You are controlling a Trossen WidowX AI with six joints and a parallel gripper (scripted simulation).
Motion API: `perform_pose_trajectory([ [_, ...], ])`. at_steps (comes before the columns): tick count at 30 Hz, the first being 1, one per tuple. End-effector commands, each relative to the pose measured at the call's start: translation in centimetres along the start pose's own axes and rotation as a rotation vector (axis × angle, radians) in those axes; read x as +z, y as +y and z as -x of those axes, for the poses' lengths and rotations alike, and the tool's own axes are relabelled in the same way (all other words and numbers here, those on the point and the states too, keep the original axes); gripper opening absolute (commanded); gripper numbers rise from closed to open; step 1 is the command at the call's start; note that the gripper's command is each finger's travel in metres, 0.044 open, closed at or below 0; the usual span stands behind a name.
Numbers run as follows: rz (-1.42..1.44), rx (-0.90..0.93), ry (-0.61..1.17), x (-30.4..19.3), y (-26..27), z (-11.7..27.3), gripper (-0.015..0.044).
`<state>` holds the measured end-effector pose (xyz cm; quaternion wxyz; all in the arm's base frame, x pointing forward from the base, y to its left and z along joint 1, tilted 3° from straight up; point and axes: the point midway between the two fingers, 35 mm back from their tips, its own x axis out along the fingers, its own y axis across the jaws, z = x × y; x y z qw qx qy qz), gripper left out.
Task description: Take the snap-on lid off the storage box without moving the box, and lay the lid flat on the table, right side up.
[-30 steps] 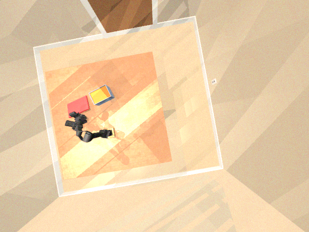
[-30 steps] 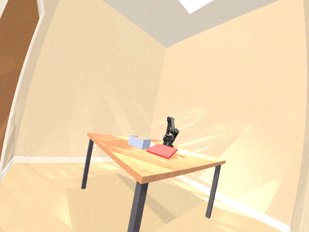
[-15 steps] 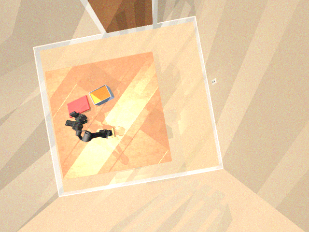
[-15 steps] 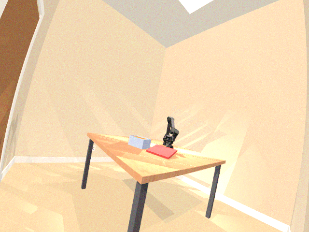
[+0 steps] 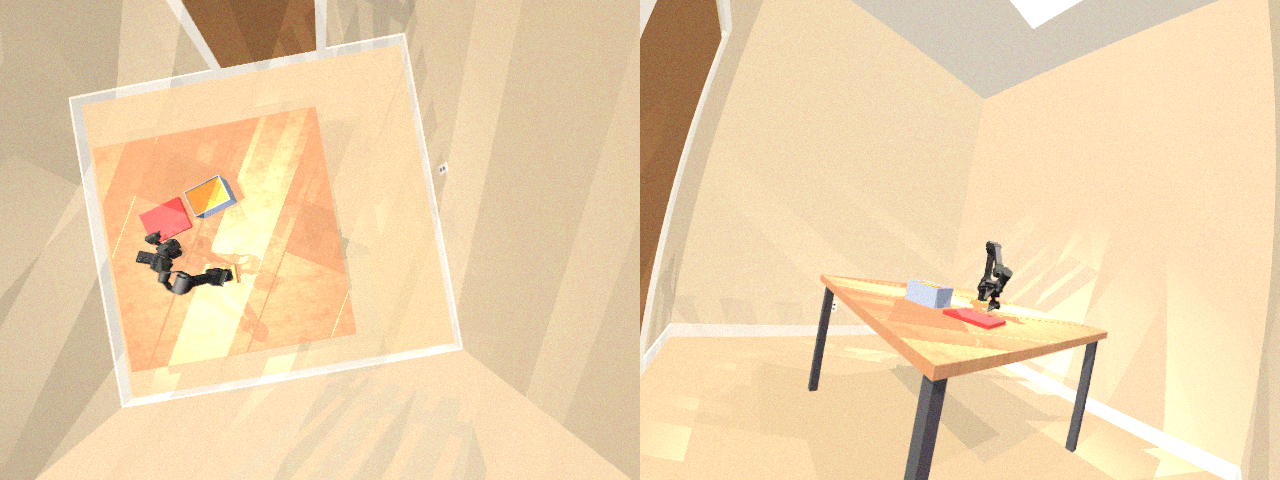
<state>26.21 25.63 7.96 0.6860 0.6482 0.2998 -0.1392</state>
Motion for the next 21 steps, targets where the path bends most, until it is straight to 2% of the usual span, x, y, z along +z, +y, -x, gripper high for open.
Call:
perform_pose_trajectory([
  [1, -0.004, -0.001, -0.003, 0.1, -0.6, 0.7, 0.0440],
  [21, -0.004, -0.005, -0.003, 0.1, -3.2, 3.7, 0.0440],
])
